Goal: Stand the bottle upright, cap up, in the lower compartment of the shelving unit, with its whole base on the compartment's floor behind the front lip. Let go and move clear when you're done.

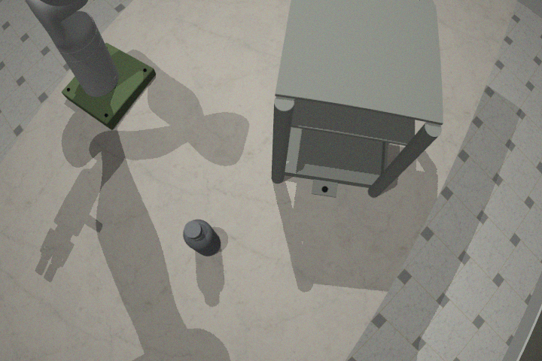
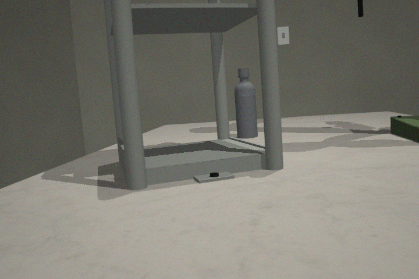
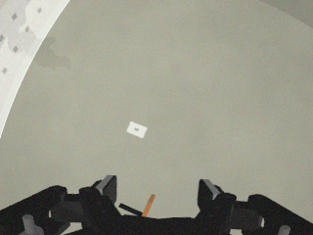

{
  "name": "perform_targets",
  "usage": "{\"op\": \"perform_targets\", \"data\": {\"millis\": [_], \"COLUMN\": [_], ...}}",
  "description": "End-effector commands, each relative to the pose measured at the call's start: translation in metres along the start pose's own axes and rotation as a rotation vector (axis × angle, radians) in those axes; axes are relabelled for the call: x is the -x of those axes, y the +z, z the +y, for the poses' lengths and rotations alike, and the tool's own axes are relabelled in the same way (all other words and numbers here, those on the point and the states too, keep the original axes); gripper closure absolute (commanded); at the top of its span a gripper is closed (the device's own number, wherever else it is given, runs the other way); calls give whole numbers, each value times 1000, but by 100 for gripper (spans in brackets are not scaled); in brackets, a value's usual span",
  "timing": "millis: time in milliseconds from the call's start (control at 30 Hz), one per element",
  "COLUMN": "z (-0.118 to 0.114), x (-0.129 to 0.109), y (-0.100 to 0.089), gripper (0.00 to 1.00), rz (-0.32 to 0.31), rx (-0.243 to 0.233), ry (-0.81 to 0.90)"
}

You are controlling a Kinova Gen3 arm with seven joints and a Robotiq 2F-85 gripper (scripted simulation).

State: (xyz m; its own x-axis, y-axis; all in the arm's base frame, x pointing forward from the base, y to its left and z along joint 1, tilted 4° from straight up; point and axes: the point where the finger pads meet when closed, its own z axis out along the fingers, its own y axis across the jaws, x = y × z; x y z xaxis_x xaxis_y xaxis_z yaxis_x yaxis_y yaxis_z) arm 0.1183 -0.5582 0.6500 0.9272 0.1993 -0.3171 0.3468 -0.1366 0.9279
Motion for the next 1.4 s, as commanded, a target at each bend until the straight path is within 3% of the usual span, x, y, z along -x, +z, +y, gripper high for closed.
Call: {"op": "perform_targets", "data": {"millis": [0, 133, 300, 400, 467, 700, 967, 1033, 1200, 1367], "z": [-4, -4, -10, -17, -17, -44, -92, -92, -129, -166], "x": [11, -6, -46, -79, -79, -175, -293, -293, -360, -415], "y": [19, 50, 83, 98, 98, 114, 93, 93, 61, 18], "gripper": [28, 28, 28, 28, 28, 28, 28, 28, 28, 28], "rz": [9, 76, 201, 294, 294, 556, 892, 892, 1100, 1292], "rx": [30, 97, 161, 186, 186, 193, 103, 103, -4, -143], "ry": [48, 119, 203, 254, 254, 372, 506, 506, 584, 656]}}
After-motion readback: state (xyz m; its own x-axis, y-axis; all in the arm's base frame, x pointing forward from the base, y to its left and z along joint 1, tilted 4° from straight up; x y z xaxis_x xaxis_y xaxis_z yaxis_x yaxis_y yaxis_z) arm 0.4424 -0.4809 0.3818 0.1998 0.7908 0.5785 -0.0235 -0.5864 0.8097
